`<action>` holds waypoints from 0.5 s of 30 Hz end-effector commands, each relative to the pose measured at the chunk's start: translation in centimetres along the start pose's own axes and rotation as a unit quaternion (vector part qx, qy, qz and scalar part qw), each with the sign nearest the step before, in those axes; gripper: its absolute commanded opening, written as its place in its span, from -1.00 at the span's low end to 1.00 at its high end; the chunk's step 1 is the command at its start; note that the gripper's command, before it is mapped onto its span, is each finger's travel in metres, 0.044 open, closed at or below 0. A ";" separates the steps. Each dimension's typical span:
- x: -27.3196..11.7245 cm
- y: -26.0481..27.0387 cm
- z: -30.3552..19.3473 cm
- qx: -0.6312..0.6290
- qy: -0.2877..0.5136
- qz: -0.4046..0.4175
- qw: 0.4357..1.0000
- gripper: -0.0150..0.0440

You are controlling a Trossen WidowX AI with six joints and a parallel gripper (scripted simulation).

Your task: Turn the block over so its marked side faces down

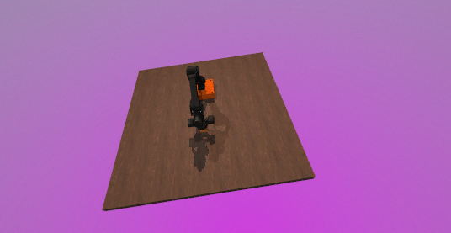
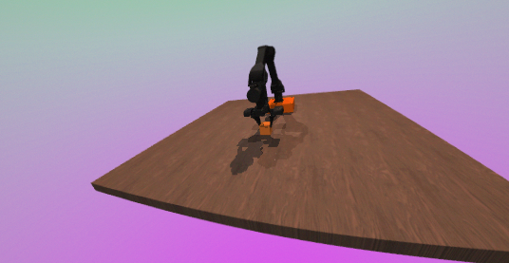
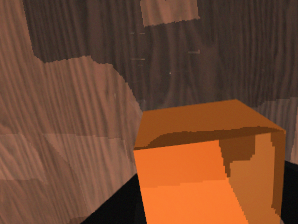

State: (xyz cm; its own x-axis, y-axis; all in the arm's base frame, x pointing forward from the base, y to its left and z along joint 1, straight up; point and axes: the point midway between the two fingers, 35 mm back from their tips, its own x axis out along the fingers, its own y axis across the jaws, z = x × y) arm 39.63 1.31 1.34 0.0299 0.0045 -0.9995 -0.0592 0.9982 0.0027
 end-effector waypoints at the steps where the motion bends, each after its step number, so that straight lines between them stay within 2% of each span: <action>1: 0.1 0.0 0.0 -0.001 0.000 -0.002 1.000 -0.10; 3: 0.1 0.0 0.0 -0.001 0.000 -0.002 1.000 -0.14; 7: -1.8 0.0 0.1 -0.001 -0.001 -0.002 1.000 -0.49; 15: -2.9 0.0 0.1 -0.001 -0.005 -0.002 1.000 -0.49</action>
State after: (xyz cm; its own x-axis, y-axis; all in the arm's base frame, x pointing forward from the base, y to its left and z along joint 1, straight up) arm 39.66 1.31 4.05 0.0336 0.0046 -0.9994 -0.0592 0.9982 0.0026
